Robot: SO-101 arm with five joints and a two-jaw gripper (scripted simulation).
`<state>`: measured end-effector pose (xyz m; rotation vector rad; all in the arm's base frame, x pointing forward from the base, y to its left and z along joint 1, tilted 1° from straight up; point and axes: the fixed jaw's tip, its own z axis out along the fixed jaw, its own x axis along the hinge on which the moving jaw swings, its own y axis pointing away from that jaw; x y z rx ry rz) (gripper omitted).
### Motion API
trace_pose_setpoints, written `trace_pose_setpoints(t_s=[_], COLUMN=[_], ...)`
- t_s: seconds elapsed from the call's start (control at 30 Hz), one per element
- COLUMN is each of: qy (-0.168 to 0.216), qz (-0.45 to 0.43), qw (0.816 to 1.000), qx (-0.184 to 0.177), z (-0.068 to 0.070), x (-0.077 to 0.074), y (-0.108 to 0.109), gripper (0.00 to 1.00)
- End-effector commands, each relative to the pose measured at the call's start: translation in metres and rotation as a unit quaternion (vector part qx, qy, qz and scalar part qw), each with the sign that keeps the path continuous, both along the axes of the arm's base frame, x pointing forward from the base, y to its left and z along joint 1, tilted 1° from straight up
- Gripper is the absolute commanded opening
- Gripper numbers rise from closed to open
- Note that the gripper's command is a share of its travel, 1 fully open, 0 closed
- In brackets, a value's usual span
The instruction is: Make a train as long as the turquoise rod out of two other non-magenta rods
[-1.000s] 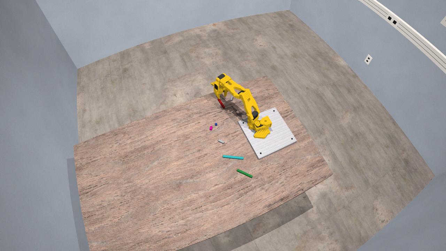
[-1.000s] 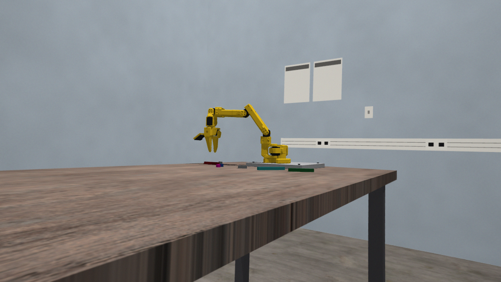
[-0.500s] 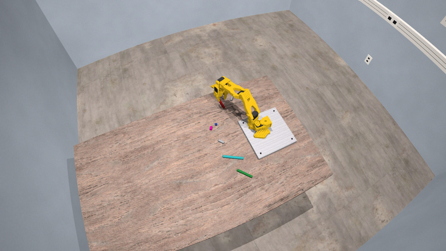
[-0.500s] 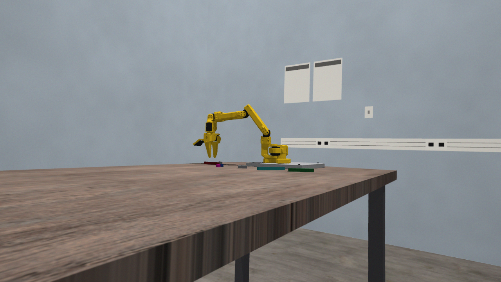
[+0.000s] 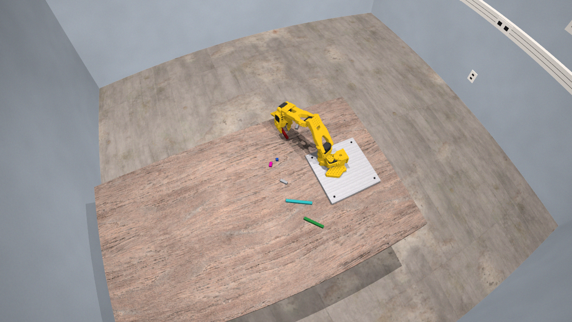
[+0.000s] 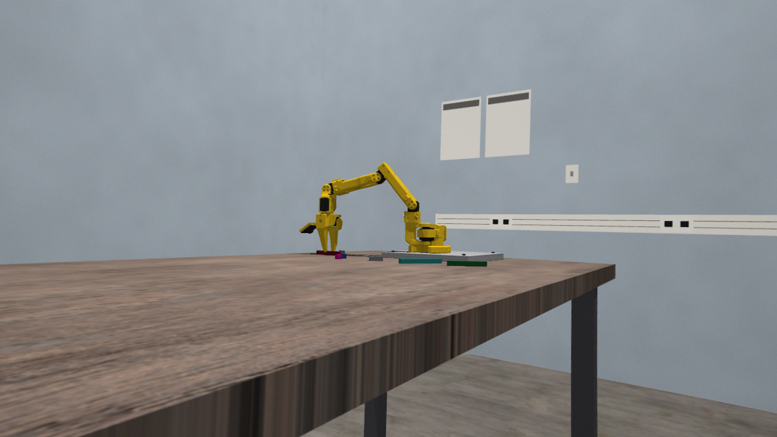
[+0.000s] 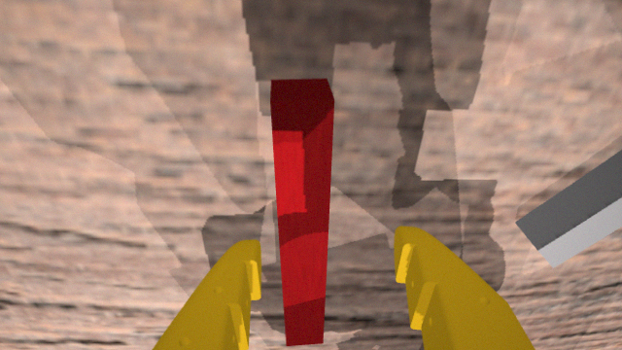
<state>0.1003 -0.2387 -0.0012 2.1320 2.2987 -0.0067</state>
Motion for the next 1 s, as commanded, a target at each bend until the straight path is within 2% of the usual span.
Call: trace_pose_setpoints(t_s=[0.0,0.23,0.27,0.97], qy=[0.003,0.003,0.006,0.006], qz=[-0.001,-0.001,-0.001,-0.001], qw=[1.0,1.0,1.0,1.0], qx=[0.01,0.01,0.016,0.016], z=[-0.0075,-0.0081,-0.0117,-0.0117], x=[-0.0027,-0.0027,-0.0037,-0.0037], y=[0.0027,0.0028,0.0056,0.0056], gripper=[0.19,0.19,0.19,0.18])
